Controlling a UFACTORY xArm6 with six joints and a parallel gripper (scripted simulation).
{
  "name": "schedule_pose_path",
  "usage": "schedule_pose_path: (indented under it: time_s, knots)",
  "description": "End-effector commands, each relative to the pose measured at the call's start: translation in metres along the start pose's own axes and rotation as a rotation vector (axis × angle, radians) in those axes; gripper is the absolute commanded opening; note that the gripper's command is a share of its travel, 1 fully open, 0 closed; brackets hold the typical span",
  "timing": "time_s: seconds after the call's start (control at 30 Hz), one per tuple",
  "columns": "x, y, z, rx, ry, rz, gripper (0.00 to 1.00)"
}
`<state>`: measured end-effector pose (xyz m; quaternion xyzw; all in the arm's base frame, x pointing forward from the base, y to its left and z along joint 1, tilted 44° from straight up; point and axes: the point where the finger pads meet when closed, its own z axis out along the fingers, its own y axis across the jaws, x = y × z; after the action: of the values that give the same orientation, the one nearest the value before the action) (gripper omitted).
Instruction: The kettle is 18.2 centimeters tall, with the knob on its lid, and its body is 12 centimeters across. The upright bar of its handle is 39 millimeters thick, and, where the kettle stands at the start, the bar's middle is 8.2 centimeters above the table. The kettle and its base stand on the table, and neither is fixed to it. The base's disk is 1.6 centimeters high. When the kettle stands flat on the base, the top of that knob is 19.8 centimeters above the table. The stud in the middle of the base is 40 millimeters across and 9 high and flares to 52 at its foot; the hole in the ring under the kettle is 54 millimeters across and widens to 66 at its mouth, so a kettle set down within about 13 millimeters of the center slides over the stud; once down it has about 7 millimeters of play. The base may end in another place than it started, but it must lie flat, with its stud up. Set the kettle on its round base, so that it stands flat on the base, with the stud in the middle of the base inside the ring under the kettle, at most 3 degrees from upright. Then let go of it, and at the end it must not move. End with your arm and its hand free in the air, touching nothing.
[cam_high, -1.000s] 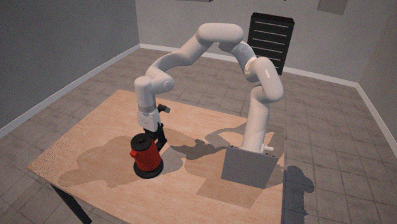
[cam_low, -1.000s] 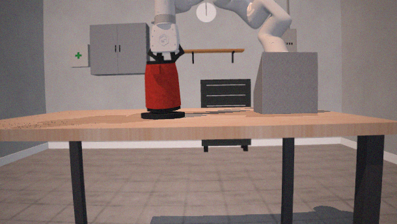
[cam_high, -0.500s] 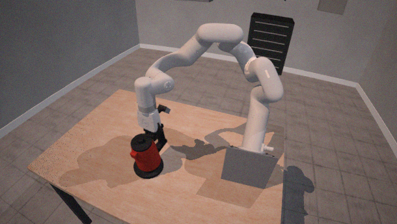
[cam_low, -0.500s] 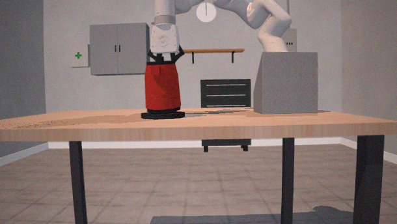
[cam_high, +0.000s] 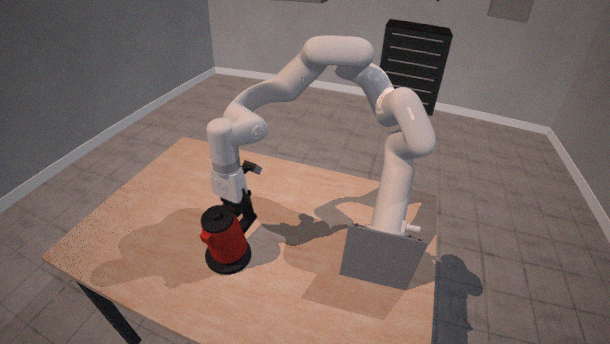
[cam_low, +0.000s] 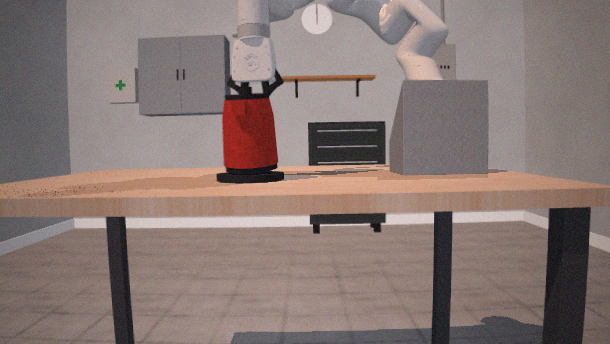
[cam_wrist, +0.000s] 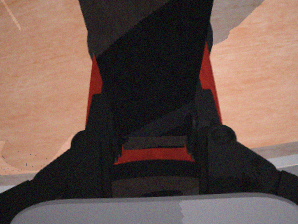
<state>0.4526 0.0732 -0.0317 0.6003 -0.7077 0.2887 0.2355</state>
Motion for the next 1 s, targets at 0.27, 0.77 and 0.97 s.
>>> schedule_pose_path:
  time_s: [0.27,0.77,0.97]
  knots:
    - [-0.0005,-0.0013,-0.0019,0.003,-0.003,0.001,0.00]
    - [-0.0005,-0.0013,-0.0019,0.003,-0.003,0.001,0.81]
    - [-0.0005,-0.0013,-0.0019,0.003,-0.003,0.001,0.81]
